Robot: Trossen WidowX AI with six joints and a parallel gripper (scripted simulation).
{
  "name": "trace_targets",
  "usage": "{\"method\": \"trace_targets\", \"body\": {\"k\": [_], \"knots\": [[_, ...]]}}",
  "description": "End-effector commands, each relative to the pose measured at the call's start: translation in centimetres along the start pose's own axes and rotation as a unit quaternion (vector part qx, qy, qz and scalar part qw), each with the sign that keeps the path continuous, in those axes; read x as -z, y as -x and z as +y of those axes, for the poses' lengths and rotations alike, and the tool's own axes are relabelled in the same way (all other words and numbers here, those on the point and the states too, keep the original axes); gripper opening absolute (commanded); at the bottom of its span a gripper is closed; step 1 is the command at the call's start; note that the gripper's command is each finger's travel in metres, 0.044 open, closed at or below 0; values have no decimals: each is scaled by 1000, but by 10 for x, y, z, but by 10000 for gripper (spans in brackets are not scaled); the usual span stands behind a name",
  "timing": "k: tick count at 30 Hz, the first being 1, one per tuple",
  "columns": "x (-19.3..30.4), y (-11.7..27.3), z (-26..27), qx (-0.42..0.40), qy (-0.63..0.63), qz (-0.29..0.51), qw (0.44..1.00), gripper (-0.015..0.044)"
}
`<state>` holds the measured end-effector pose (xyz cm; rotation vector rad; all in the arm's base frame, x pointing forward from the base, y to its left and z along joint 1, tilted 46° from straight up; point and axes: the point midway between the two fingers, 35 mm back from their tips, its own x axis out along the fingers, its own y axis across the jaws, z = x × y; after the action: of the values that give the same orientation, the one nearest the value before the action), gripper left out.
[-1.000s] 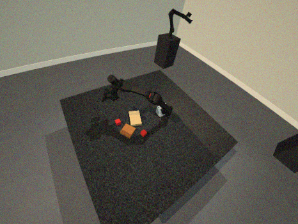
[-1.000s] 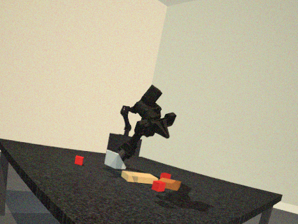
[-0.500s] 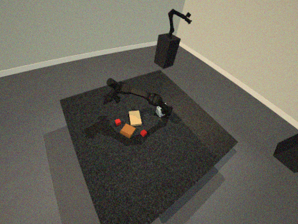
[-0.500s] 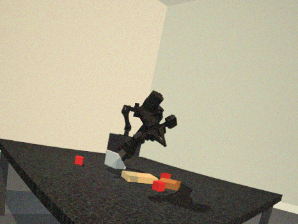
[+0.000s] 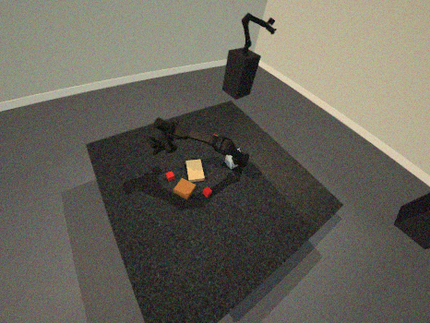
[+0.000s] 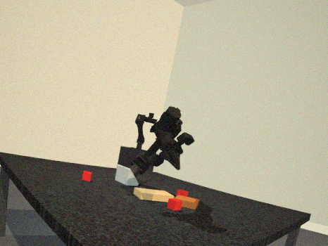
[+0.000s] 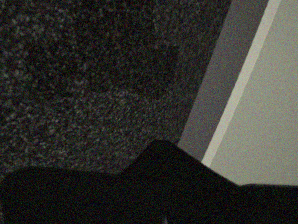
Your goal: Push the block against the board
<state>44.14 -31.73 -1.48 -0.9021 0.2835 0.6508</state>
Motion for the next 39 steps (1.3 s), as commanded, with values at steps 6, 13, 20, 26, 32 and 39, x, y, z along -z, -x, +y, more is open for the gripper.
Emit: {"method": "trace_targets", "body": {"k": [6,13,20,26,32,39], "knots": [[-12,-9,21,-48,-151,10,987,0],[-22,-13,36,-82,-263,24,961,0],[-32,-15,51,-116,-371,45,920,0],[-43,-16,65,-143,-457,68,875,0],[-53,-15,78,-168,-537,95,821,0],[-67,-13,93,-193,-621,132,748,0]]}}
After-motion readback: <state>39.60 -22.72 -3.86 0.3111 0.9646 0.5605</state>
